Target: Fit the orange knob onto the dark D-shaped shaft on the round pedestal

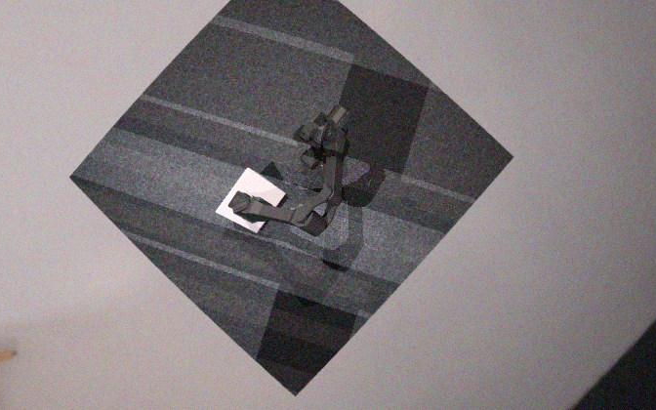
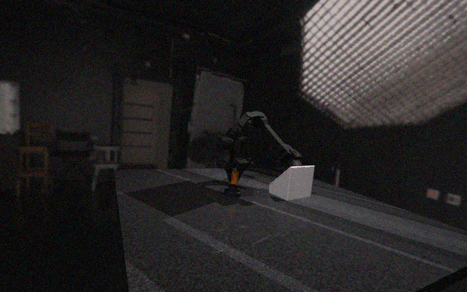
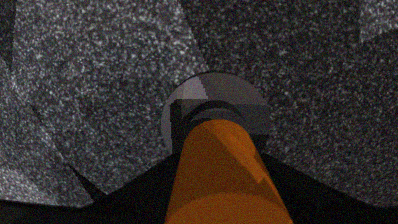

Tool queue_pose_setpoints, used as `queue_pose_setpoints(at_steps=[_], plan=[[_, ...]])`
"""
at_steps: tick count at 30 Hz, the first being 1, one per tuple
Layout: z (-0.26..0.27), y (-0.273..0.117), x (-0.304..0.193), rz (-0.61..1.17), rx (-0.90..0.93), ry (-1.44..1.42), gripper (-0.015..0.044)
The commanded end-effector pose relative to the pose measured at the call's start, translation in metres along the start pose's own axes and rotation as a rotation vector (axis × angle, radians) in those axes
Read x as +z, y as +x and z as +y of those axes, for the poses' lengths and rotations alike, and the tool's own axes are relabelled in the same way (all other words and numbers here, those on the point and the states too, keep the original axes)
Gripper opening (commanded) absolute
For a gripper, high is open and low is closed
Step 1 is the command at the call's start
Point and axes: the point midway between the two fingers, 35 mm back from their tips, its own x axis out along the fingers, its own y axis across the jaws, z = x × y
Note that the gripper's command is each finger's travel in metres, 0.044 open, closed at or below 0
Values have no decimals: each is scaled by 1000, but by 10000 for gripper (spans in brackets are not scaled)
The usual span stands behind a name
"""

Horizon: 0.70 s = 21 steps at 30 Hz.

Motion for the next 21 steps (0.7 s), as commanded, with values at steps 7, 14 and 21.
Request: queue_pose_setpoints(at_steps=[7,14,21], plan=[[-3,-3,-1,2,-3,-151,0],[-2,-1,-1,2,-3,-209,0],[0,-1,0,2,-2,-210,0]])
